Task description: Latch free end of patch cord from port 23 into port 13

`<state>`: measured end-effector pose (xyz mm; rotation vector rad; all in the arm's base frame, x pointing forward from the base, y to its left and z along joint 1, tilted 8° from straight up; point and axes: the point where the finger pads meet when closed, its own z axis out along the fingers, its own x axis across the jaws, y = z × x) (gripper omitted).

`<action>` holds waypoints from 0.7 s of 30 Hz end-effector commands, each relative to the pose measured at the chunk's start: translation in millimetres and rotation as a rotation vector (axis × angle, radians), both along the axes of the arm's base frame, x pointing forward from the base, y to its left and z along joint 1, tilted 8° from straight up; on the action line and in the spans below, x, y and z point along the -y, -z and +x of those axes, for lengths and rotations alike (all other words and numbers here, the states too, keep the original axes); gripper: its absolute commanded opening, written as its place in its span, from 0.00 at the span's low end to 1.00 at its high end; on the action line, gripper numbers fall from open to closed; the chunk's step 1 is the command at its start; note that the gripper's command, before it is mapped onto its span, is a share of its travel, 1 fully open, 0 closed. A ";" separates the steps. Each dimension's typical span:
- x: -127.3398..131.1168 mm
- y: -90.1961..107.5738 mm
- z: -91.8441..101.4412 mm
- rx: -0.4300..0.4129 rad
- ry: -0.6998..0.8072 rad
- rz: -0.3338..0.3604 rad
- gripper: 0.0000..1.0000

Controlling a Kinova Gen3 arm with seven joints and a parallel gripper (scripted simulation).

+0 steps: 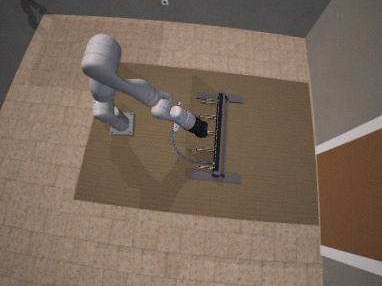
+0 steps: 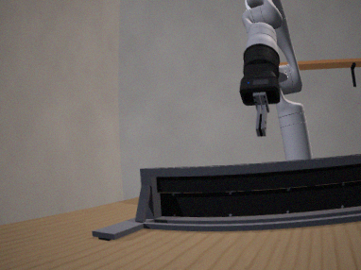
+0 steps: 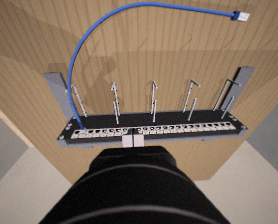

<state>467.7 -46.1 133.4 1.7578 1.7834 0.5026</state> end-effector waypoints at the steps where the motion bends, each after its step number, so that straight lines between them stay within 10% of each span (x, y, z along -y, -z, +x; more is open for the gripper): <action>1: -7.6 -15.0 -2.3 0.020 -0.013 0.003 0.00; 21: -12.6 -46.4 -29.7 0.020 -0.013 0.003 0.00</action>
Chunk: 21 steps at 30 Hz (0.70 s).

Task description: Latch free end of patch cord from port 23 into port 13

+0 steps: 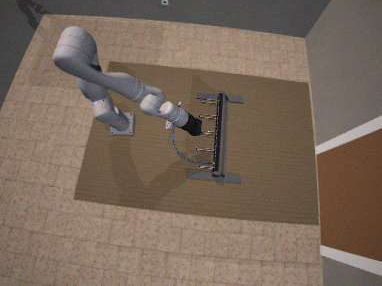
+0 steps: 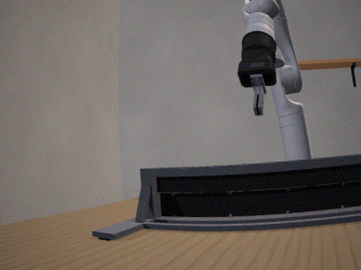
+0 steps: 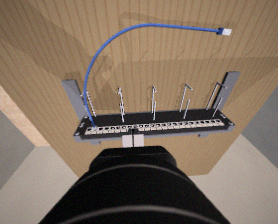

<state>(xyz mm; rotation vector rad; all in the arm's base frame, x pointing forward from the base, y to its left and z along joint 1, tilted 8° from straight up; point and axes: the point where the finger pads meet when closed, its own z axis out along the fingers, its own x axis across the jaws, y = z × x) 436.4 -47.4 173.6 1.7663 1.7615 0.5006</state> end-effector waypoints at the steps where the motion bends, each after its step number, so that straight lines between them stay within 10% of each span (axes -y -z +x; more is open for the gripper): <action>1: -14.1 -7.4 0.6 0.012 -0.030 0.004 0.00; 21: -16.1 -19.9 -10.5 0.012 -0.030 0.004 0.00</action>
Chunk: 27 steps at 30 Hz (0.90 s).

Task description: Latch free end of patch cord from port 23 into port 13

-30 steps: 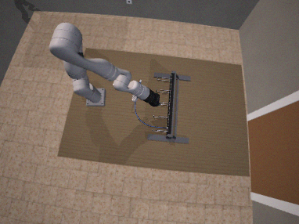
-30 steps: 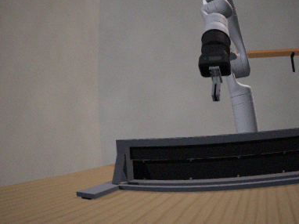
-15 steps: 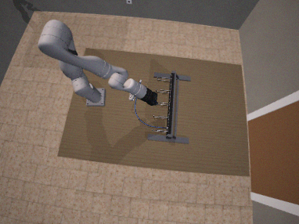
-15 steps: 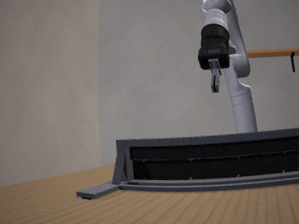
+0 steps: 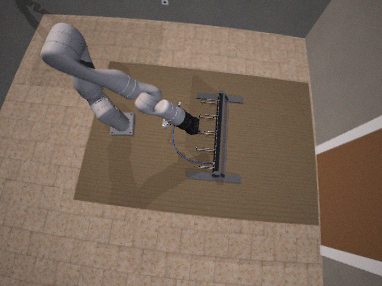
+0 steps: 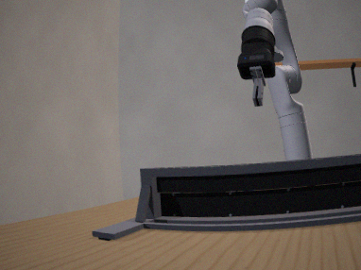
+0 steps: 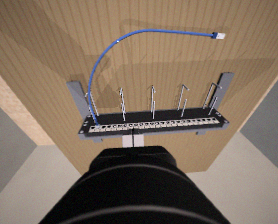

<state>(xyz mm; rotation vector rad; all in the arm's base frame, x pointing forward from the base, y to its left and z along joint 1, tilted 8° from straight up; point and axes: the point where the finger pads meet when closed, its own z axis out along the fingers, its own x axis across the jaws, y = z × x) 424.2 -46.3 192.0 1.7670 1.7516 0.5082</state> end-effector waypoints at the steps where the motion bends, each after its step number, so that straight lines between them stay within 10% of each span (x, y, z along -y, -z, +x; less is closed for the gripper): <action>1: -14.9 -1.6 1.7 0.003 -0.035 0.001 0.00; 27: -16.7 -12.5 -7.9 0.003 -0.035 0.001 0.00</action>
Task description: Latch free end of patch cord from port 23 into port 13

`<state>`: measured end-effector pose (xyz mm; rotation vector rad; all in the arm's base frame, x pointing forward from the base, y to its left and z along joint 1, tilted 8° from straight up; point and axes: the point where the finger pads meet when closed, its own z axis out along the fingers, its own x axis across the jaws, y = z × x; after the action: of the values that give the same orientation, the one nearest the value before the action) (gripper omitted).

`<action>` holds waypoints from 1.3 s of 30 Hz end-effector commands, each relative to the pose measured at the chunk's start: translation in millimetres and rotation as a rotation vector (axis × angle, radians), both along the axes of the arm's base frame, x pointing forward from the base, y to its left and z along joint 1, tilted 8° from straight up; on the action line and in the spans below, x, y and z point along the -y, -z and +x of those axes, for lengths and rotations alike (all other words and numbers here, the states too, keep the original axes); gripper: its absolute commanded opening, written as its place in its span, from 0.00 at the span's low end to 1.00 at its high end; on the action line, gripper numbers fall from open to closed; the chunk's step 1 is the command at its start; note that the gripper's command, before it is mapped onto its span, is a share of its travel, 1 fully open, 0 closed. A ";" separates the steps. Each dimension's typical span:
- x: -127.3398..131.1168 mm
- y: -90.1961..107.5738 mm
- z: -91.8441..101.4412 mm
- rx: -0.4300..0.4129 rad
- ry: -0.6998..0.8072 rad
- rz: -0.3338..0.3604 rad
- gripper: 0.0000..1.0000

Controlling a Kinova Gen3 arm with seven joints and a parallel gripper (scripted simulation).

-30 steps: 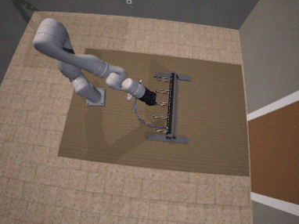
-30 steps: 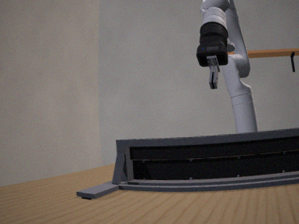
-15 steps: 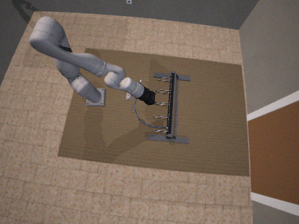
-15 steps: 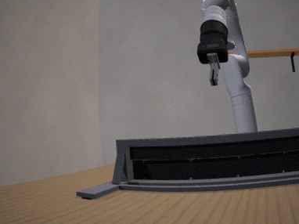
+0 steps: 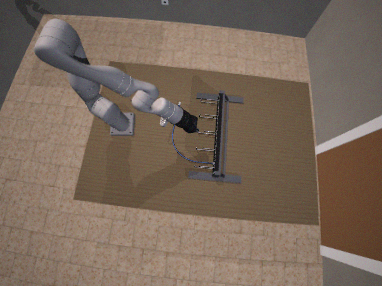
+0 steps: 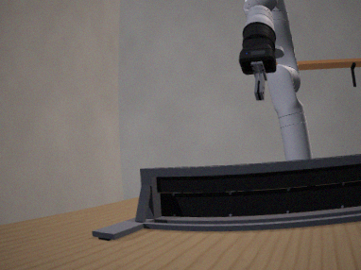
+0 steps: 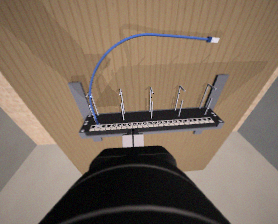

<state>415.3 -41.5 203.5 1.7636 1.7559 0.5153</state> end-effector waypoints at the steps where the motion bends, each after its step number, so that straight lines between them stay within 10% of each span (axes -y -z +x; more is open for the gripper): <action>1: -12.0 -1.4 0.7 0.001 -0.029 -0.002 0.00; 39: -13.3 -9.7 -6.3 0.002 -0.029 -0.002 0.00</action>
<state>408.5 -30.4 212.6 1.7439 1.7783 0.5245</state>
